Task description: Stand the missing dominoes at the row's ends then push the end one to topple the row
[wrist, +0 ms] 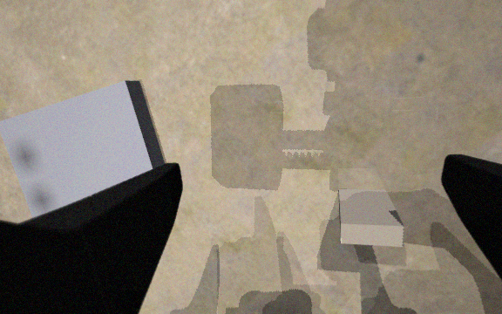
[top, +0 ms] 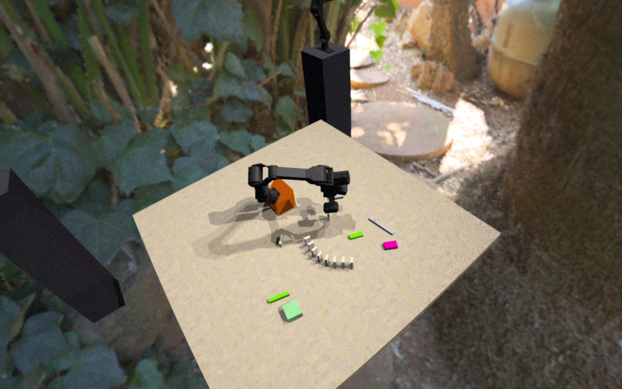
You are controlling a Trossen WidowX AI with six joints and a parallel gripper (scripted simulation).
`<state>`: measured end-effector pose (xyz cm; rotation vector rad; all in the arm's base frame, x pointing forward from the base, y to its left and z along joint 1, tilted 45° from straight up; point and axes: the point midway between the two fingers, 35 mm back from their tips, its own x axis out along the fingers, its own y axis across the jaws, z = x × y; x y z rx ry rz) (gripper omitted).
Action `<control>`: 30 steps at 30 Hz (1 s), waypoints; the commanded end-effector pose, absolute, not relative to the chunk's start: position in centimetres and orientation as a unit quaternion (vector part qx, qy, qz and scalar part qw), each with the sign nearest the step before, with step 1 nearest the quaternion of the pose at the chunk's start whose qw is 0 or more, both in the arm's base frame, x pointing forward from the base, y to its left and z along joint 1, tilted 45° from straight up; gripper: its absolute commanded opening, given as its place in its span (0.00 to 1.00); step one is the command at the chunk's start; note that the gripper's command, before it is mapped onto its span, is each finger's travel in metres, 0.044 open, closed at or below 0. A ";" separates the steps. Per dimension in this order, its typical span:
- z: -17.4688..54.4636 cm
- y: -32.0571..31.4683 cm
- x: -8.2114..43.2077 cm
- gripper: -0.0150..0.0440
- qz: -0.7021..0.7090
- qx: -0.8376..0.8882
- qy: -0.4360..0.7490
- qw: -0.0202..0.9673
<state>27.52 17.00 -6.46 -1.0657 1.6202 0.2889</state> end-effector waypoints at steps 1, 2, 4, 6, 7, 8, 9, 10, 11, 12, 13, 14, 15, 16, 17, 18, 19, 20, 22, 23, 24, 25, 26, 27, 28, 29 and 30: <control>-2.2 16.5 27.1 1.00 0.038 -0.526 0.699 0.483; -2.2 16.5 27.1 1.00 0.038 -0.526 0.699 0.483; -2.2 16.5 27.1 1.00 0.038 -0.526 0.699 0.483; -2.2 16.5 27.1 1.00 0.038 -0.526 0.699 0.483; -2.2 16.5 27.1 1.00 0.038 -0.526 0.699 0.483; -2.2 16.5 27.1 1.00 0.038 -0.526 0.699 0.483; -2.2 16.5 27.1 1.00 0.038 -0.526 0.699 0.483; -2.2 16.5 27.1 1.00 0.038 -0.526 0.699 0.483; -2.2 16.5 27.1 1.00 0.038 -0.526 0.699 0.483; -2.2 16.5 27.1 1.00 0.038 -0.526 0.699 0.483; -2.2 16.5 27.1 1.00 0.038 -0.526 0.699 0.483; -2.3 16.4 27.1 1.00 0.038 -0.526 0.699 0.483; -2.6 16.1 27.2 1.00 0.038 -0.526 0.699 0.483; -3.1 15.7 27.2 1.00 0.038 -0.526 0.699 0.483; -3.7 15.1 27.3 1.00 0.038 -0.526 0.699 0.483; -4.3 14.5 27.4 1.00 0.038 -0.526 0.699 0.483; -4.9 13.9 27.4 1.00 0.038 -0.526 0.699 0.483; -5.4 13.3 27.4 1.00 0.037 -0.526 0.699 0.483; -6.4 12.3 27.4 1.00 0.037 -0.526 0.699 0.483; -6.7 12.0 27.4 1.00 0.037 -0.527 0.699 0.483; -6.8 11.9 27.3 1.00 0.037 -0.527 0.699 0.483; -6.8 11.9 27.2 1.00 0.037 -0.527 0.699 0.483; -6.8 11.9 27.2 1.00 0.037 -0.527 0.699 0.483; -6.8 11.9 27.2 1.00 0.037 -0.527 0.699 0.483; -6.8 11.9 27.2 1.00 0.037 -0.527 0.699 0.483; -6.9 11.8 27.2 1.00 0.037 -0.527 0.699 0.483; -7.0 11.7 27.2 1.00 0.037 -0.527 0.699 0.483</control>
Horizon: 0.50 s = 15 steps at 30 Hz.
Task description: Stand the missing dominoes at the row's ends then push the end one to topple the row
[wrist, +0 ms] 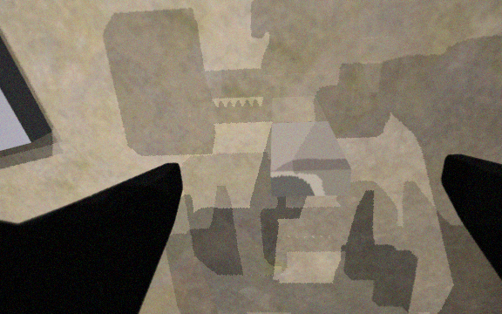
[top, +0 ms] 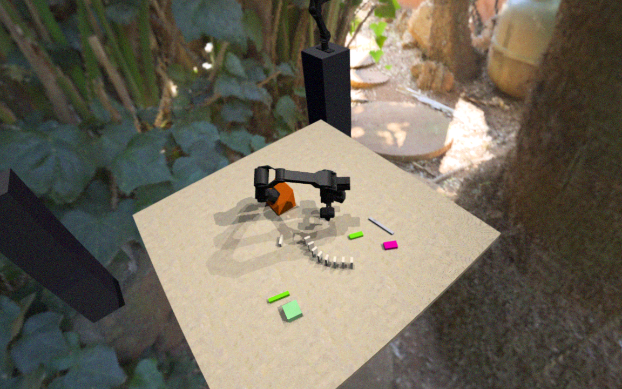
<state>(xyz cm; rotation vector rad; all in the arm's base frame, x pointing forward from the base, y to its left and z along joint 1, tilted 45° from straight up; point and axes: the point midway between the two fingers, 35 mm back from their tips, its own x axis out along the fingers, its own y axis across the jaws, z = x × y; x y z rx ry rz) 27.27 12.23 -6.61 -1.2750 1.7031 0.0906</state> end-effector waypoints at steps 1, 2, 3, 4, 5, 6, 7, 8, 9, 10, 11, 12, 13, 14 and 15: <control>-7.1 11.6 27.2 1.00 0.037 -0.527 0.699 0.483; -7.2 11.5 27.2 1.00 0.037 -0.527 0.699 0.483; -7.4 11.4 27.2 1.00 0.037 -0.527 0.699 0.483; -7.5 11.3 27.2 1.00 0.037 -0.527 0.699 0.483; -7.6 11.1 27.2 1.00 0.036 -0.527 0.699 0.483; -7.7 11.0 27.2 1.00 0.036 -0.527 0.699 0.483; -7.8 10.9 27.2 1.00 0.036 -0.527 0.699 0.483; -7.9 10.9 27.2 1.00 0.036 -0.527 0.699 0.483; -7.9 10.9 27.2 1.00 0.036 -0.527 0.699 0.483; -7.9 10.9 27.2 1.00 0.036 -0.527 0.699 0.483; -7.9 10.9 27.2 0.96 0.036 -0.527 0.699 0.483; -7.9 10.9 27.2 0.91 0.036 -0.527 0.699 0.483; -7.9 10.9 27.2 0.87 0.036 -0.527 0.699 0.483; -7.9 10.9 27.2 0.82 0.036 -0.527 0.699 0.483; -7.9 10.9 27.2 0.78 0.036 -0.527 0.699 0.483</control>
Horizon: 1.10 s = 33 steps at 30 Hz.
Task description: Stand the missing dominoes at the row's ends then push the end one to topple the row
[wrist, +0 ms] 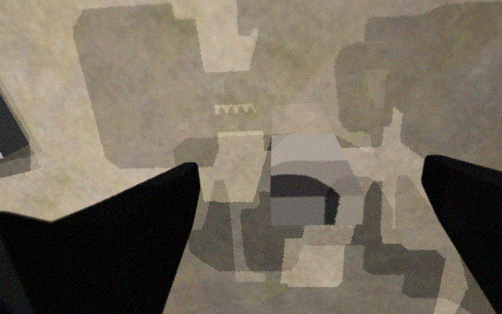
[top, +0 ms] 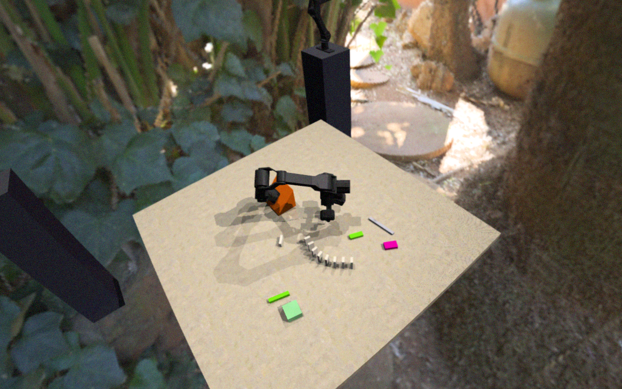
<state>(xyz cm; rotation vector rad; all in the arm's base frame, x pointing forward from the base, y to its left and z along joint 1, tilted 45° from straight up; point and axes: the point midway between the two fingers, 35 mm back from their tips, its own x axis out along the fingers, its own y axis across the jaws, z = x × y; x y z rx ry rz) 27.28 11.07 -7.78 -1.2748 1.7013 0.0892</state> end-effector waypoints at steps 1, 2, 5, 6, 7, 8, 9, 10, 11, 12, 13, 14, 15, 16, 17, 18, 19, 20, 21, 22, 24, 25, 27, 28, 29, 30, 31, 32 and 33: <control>-7.9 10.9 27.2 0.73 0.036 -0.527 0.699 0.483; -7.9 10.9 27.2 0.69 0.036 -0.527 0.699 0.483; -7.9 10.9 27.2 0.56 0.036 -0.527 0.699 0.483; -7.9 10.9 27.2 0.51 0.036 -0.527 0.699 0.483; -7.9 10.9 27.2 0.47 0.036 -0.527 0.699 0.483; -7.9 10.9 27.2 0.44 0.036 -0.527 0.699 0.483; -7.9 10.9 27.2 0.44 0.036 -0.527 0.699 0.483; -7.9 10.9 27.2 0.44 0.036 -0.527 0.699 0.483; -7.9 10.9 27.2 0.44 0.036 -0.527 0.699 0.483; -7.9 10.9 27.2 0.44 0.036 -0.527 0.699 0.483; -7.9 10.9 27.2 0.44 0.036 -0.527 0.699 0.483; -7.9 10.9 27.2 0.44 0.036 -0.527 0.699 0.483; -7.9 10.9 27.2 0.44 0.036 -0.527 0.699 0.483; -7.9 10.9 27.2 0.44 0.036 -0.527 0.699 0.483; -7.9 10.9 27.2 0.44 0.036 -0.527 0.699 0.483; -7.7 11.0 27.3 0.44 0.037 -0.527 0.699 0.483; -7.3 11.6 27.4 0.44 0.037 -0.526 0.699 0.483; -6.6 12.5 27.5 0.44 0.037 -0.526 0.699 0.484; -5.6 13.6 27.6 0.44 0.038 -0.525 0.699 0.484; -4.6 14.6 27.6 0.44 0.038 -0.525 0.699 0.484; -2.5 16.7 27.5 0.44 0.039 -0.524 0.699 0.484; -1.3 17.7 27.3 0.44 0.039 -0.524 0.700 0.484; 0.1 18.9 27.0 0.44 0.038 -0.524 0.700 0.484; 0.3 19.0 26.9 0.44 0.038 -0.523 0.700 0.484; 0.3 19.0 26.9 0.44 0.038 -0.523 0.700 0.484; 0.3 19.0 26.9 0.44 0.038 -0.523 0.700 0.484; 0.3 19.0 26.9 0.44 0.038 -0.523 0.700 0.484; 0.3 19.0 26.9 0.44 0.038 -0.523 0.700 0.484; 0.3 19.0 26.9 0.44 0.038 -0.523 0.700 0.484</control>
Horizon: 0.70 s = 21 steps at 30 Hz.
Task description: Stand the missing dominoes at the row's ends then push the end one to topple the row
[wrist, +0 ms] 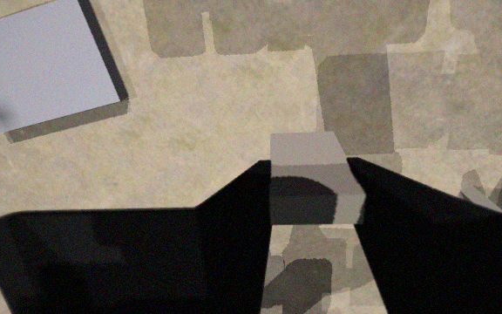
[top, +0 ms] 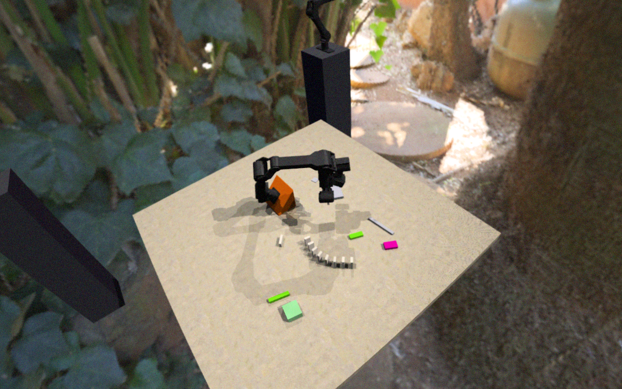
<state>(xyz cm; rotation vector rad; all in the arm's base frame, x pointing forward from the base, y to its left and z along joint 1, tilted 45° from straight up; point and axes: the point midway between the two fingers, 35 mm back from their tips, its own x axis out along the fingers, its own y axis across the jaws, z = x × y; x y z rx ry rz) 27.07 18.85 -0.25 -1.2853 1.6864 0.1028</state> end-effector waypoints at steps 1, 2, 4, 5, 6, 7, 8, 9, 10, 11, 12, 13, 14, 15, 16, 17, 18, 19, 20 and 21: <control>0.5 18.9 27.0 0.44 0.032 -0.519 0.701 0.489; 1.2 18.3 27.3 0.44 0.013 -0.505 0.701 0.503; 3.5 16.3 28.1 0.44 -0.061 -0.449 0.698 0.554; 4.8 15.0 28.5 0.44 -0.103 -0.415 0.693 0.580; 6.0 13.8 28.8 0.44 -0.145 -0.380 0.685 0.604; 7.1 12.6 29.0 0.44 -0.181 -0.348 0.677 0.623; 7.9 11.8 29.1 0.44 -0.208 -0.323 0.669 0.636; 8.7 10.9 29.1 0.44 -0.236 -0.298 0.659 0.649; 9.5 10.0 29.1 0.44 -0.263 -0.272 0.649 0.660; 10.3 9.1 29.1 0.44 -0.289 -0.246 0.638 0.670; 10.9 8.3 29.1 0.44 -0.312 -0.223 0.627 0.678; 11.2 8.0 29.0 0.44 -0.322 -0.214 0.622 0.681; 11.2 7.9 29.0 0.44 -0.323 -0.212 0.621 0.681; 11.2 7.9 29.0 0.44 -0.323 -0.212 0.621 0.681; 11.2 7.9 29.0 0.44 -0.323 -0.212 0.621 0.681; 11.2 7.9 29.0 0.44 -0.323 -0.212 0.621 0.681; 11.2 7.9 29.0 0.44 -0.323 -0.212 0.621 0.681; 11.2 7.9 29.0 0.44 -0.323 -0.212 0.621 0.681; 11.2 7.9 29.0 0.44 -0.323 -0.212 0.621 0.681; 11.2 7.9 29.0 0.44 -0.323 -0.212 0.621 0.681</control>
